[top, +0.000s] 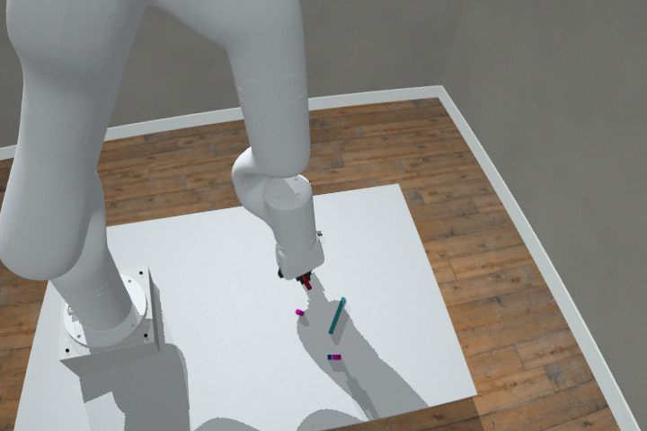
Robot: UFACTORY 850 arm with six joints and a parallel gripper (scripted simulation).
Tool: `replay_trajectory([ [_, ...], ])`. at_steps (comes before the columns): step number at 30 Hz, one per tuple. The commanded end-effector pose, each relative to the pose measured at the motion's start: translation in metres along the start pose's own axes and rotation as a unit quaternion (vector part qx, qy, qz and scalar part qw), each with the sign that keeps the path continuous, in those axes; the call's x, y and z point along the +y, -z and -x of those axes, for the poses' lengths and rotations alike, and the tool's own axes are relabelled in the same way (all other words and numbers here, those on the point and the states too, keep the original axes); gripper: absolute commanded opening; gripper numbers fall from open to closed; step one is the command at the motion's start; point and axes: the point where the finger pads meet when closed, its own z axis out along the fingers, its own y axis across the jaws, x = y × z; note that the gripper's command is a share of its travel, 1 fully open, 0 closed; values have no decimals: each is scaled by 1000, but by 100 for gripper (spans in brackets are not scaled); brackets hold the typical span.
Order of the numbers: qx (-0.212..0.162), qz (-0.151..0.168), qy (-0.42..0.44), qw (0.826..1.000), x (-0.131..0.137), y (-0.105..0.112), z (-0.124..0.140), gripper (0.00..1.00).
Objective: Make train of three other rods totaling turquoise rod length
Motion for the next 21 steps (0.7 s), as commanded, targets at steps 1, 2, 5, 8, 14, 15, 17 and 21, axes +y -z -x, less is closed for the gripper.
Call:
replay_trajectory([
  [1,14,-7,0,1000,1,3,0,4],
  [2,14,-8,0,1000,1,4,0,4],
  [5,14,-7,0,1000,1,7,0,4],
  [8,14,-8,0,1000,1,9,1,4],
  [14,14,-8,0,1000,1,13,1,4],
  [15,14,-8,0,1000,1,13,1,4],
  [17,14,-8,0,1000,1,14,1,4],
  [21,14,-8,0,1000,1,17,1,4],
])
